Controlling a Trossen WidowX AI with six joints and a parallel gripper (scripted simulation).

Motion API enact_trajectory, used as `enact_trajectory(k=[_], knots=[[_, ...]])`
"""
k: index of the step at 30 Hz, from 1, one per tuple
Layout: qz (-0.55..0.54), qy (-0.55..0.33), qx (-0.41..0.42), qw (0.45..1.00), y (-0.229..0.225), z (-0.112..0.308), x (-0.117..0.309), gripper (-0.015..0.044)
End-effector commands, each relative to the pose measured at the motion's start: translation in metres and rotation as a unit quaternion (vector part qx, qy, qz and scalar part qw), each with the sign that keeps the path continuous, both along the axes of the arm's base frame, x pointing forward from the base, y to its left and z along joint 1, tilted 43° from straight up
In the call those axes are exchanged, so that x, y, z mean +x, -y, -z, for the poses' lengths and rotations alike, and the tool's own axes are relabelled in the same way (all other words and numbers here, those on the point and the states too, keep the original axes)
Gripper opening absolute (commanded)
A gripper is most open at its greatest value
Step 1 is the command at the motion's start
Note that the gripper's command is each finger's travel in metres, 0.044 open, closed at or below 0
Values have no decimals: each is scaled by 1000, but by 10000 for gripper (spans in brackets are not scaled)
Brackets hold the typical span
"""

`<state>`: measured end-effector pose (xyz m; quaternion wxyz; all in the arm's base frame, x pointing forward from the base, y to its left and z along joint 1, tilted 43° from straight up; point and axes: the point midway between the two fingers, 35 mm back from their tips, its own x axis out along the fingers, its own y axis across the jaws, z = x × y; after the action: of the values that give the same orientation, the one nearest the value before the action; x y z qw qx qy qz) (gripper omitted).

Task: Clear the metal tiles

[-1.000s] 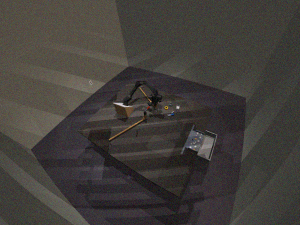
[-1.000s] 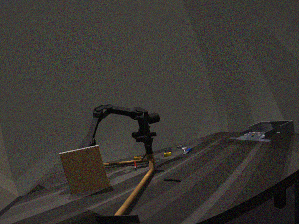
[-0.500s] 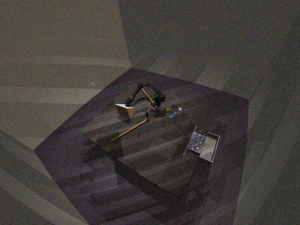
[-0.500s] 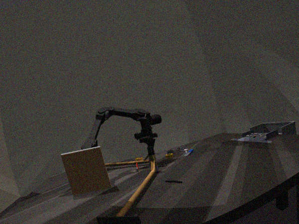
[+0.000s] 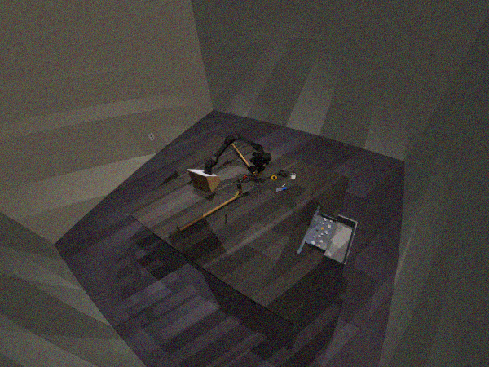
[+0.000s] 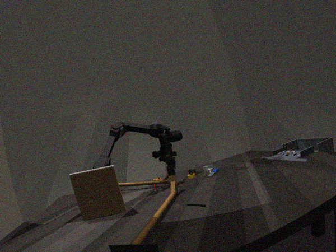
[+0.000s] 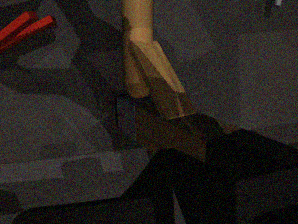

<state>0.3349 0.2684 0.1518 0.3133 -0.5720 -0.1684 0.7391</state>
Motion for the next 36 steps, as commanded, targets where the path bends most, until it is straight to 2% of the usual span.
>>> enact_trajectory(k=[1,31,36], knots=[[-12,9,6,1000,-7,-6,-1,0],[-75,66,24,995,-44,-38,-7,0],[-69,57,22,996,-34,-43,-4,0]])
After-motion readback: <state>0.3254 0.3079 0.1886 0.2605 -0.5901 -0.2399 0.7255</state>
